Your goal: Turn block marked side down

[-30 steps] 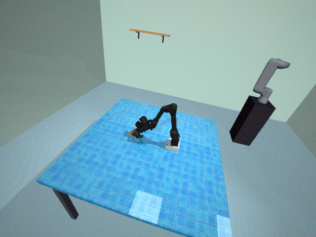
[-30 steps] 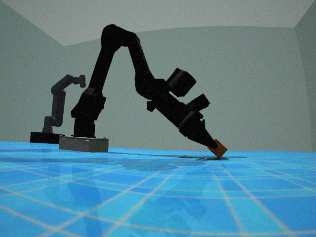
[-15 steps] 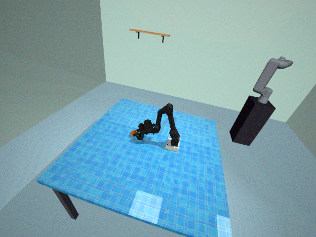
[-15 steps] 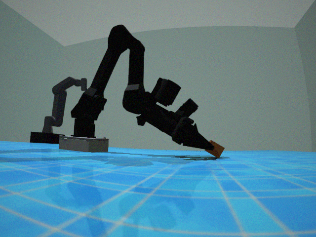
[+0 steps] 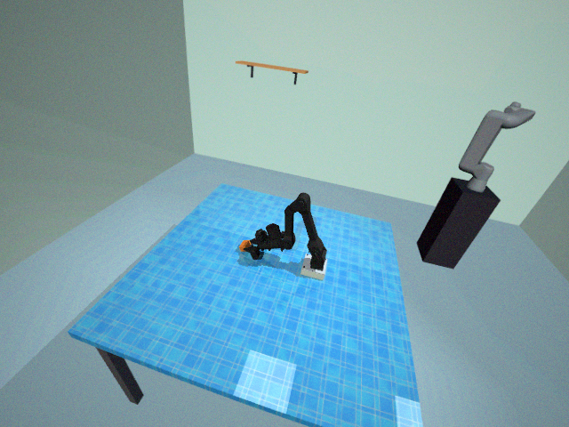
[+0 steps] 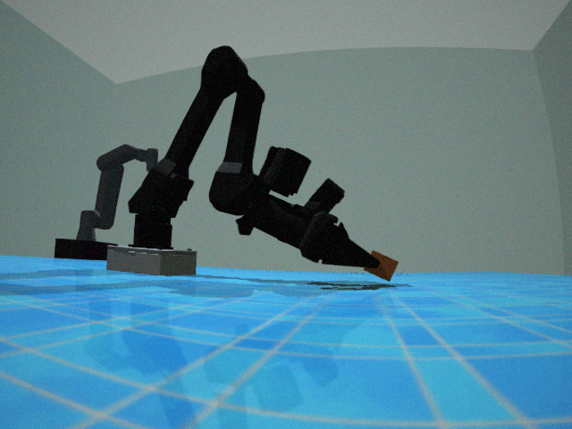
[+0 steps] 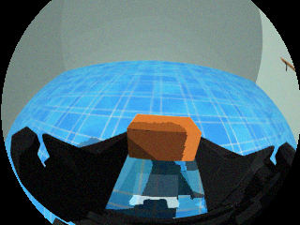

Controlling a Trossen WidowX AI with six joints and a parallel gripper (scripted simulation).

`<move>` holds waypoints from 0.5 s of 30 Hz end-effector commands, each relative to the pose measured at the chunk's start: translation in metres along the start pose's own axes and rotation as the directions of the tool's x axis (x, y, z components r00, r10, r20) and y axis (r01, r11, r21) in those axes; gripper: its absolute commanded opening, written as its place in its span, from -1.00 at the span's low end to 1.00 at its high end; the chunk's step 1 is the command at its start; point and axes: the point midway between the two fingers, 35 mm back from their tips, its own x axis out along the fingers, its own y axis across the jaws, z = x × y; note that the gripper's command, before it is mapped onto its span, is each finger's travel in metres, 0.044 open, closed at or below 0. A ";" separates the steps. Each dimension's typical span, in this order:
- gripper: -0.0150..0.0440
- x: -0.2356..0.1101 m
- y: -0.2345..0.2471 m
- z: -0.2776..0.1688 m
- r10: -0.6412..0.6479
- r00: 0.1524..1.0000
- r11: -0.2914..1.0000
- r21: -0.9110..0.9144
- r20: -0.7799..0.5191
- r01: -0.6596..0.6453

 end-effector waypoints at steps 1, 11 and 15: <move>-0.49 0.000 0.001 0.001 0.004 1.000 1.000 -0.004 0.006 -0.004; -0.22 0.000 0.001 0.001 0.004 1.000 1.000 -0.004 0.006 -0.004; 0.13 0.000 0.001 0.001 0.004 1.000 1.000 -0.004 0.006 -0.004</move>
